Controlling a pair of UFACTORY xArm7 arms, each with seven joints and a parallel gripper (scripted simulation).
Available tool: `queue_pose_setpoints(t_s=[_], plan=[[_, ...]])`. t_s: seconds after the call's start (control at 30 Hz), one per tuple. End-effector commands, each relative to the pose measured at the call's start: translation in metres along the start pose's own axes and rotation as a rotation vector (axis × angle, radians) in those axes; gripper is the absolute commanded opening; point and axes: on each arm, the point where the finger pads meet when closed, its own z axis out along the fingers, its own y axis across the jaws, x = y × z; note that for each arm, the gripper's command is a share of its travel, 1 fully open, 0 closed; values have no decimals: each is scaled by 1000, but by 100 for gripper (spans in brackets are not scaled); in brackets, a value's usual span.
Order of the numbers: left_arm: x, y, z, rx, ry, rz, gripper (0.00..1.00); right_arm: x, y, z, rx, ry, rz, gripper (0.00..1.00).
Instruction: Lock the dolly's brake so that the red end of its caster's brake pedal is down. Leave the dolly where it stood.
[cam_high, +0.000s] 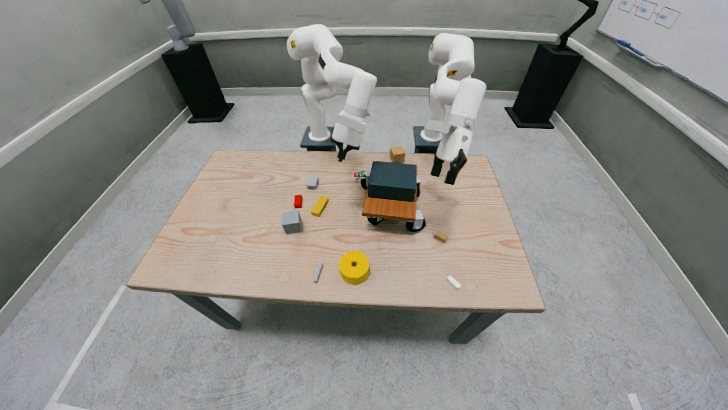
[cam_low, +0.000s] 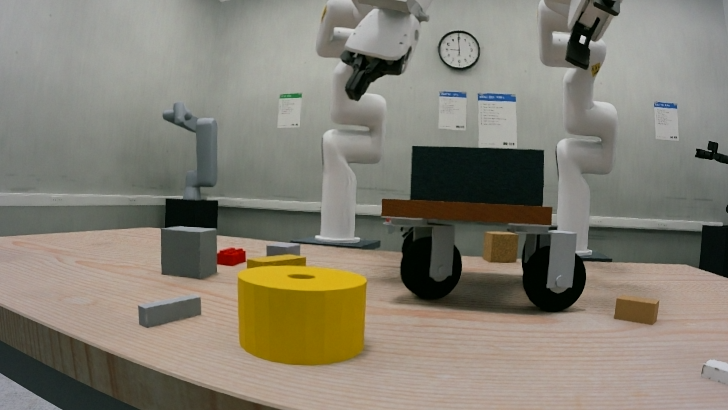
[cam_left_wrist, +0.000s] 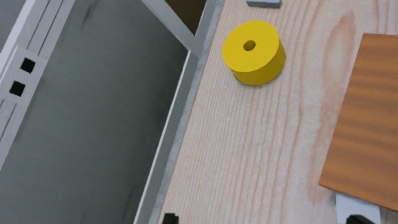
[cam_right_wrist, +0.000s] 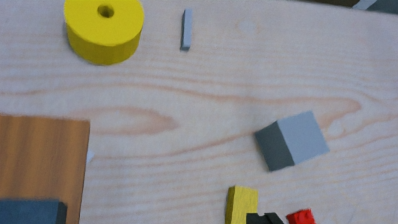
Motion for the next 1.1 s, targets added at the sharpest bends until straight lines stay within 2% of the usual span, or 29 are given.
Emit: queue_pose_setpoints(t_s=[0.0, 0.17, 0.23, 0.3, 0.47, 0.87, 1.07], plan=[[1, -1, -2, 4, 1, 1, 100, -31, 2, -9, 83, -104, -57, 0], [1, -1, -2, 4, 1, 1, 100, -63, -1, -22, 179, -197, -122, 0], [1, -1, -2, 4, 1, 1, 100, -63, -1, -22, 179, -197, -122, 0], [1, -1, -2, 4, 1, 1, 100, -86, -4, -33, 254, -255, -170, 0], [1, -1, -2, 4, 1, 1, 100, -109, -8, -47, 339, -308, -222, 0], [1, -1, -2, 4, 1, 1, 100, -111, -9, -48, 345, -313, -221, 0], [1, -1, -2, 4, 1, 1, 100, -111, -9, -47, 333, -324, -154, 0]])
